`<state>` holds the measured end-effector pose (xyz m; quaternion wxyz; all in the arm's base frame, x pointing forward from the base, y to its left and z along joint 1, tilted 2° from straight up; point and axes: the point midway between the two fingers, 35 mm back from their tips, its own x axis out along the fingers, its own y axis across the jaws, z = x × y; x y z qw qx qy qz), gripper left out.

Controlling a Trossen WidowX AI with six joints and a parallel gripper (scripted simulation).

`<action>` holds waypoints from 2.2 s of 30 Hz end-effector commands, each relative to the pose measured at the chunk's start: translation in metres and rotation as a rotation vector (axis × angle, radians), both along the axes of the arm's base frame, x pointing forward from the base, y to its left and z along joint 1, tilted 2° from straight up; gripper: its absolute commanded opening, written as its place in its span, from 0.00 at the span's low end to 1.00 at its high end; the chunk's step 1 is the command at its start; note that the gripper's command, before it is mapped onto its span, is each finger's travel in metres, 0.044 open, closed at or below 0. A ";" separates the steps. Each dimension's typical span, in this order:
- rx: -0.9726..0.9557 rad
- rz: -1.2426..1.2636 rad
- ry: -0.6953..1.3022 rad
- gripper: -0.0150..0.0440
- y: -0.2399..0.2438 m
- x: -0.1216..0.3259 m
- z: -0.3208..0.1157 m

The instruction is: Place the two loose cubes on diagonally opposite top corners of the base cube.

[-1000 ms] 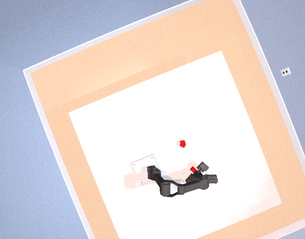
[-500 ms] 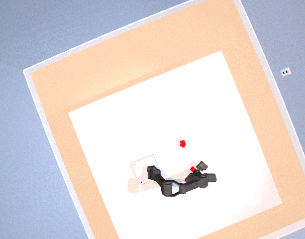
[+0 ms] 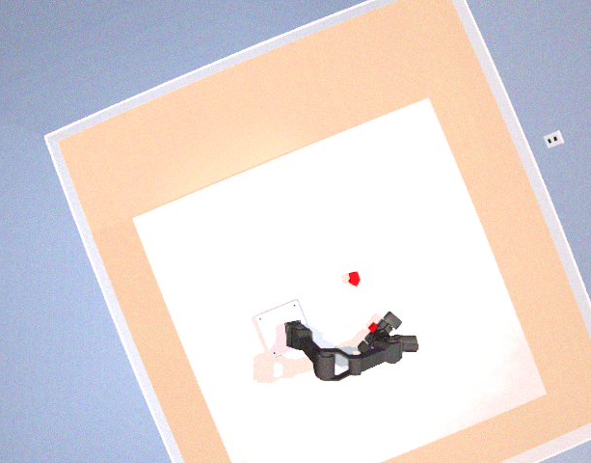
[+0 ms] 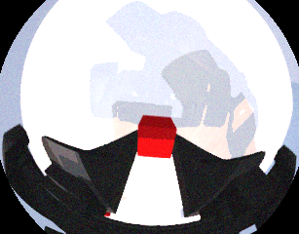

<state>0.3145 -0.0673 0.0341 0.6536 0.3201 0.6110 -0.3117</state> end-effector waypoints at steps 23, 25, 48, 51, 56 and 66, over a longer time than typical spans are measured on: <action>0.004 -0.001 -0.002 0.43 0.000 0.002 0.066; 0.004 -0.001 -0.001 0.43 0.000 0.001 0.072; -0.007 0.195 0.003 0.43 0.017 -0.005 0.108; -0.014 0.327 0.004 0.43 0.027 -0.005 0.107; -0.025 0.547 0.007 0.43 0.043 -0.004 0.106; -0.048 0.987 0.012 0.43 0.076 -0.007 0.103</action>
